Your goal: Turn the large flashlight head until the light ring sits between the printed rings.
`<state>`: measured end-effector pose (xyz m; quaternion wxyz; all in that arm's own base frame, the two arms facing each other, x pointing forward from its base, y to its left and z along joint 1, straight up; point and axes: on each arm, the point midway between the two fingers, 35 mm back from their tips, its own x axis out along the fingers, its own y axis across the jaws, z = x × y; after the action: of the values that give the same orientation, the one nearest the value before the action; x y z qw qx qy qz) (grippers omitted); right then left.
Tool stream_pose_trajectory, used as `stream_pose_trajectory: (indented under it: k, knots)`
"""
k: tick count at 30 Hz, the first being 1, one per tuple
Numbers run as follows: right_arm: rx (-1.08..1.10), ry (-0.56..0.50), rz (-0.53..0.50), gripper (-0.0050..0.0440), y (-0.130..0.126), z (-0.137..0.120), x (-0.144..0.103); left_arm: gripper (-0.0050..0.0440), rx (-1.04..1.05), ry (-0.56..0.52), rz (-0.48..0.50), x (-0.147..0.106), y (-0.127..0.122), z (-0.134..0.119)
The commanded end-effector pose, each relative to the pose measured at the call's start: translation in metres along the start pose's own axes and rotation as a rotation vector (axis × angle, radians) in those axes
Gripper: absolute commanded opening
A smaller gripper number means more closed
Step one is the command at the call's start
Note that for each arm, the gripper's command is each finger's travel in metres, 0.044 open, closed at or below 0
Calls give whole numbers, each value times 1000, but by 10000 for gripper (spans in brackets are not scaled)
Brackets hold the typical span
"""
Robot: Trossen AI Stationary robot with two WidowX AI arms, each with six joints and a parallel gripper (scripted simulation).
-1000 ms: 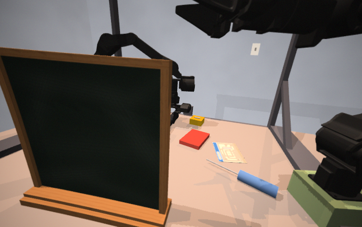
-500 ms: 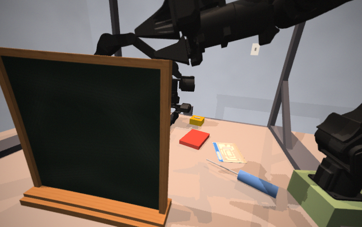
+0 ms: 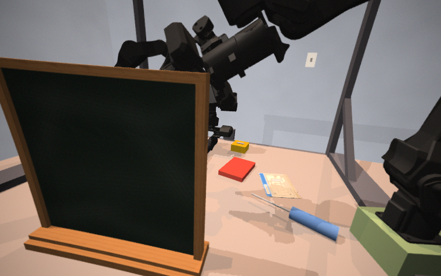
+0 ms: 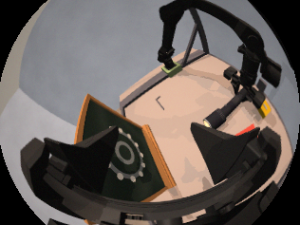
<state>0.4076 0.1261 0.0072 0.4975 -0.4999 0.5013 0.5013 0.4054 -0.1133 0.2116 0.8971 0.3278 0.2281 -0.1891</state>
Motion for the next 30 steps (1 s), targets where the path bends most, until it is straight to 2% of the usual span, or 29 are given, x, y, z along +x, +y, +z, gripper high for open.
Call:
stream_pose_trajectory:
  k: [1, 6, 19, 21, 23, 30]
  knots:
    - [-1, -17, -40, 130, -6, 3, -16, 440, 130, 43, -69, 18, -20, 9]
    - [-1, -17, -40, 130, -6, 3, -16, 440, 209, 77, -118, 31, -35, 7]
    - [-1, -17, -40, 130, -6, 3, -16, 440, 599, 197, -371, 78, -117, -1]
    - [-1, -17, -40, 130, -6, 3, -16, 440, 599, 197, -371, 78, -117, -1]
    - [-1, -17, -40, 130, -6, 3, -16, 440, 652, 211, -405, 83, -128, -4]
    - [-1, -17, -40, 130, -6, 3, -16, 440, 872, 251, -554, 99, -177, -16]
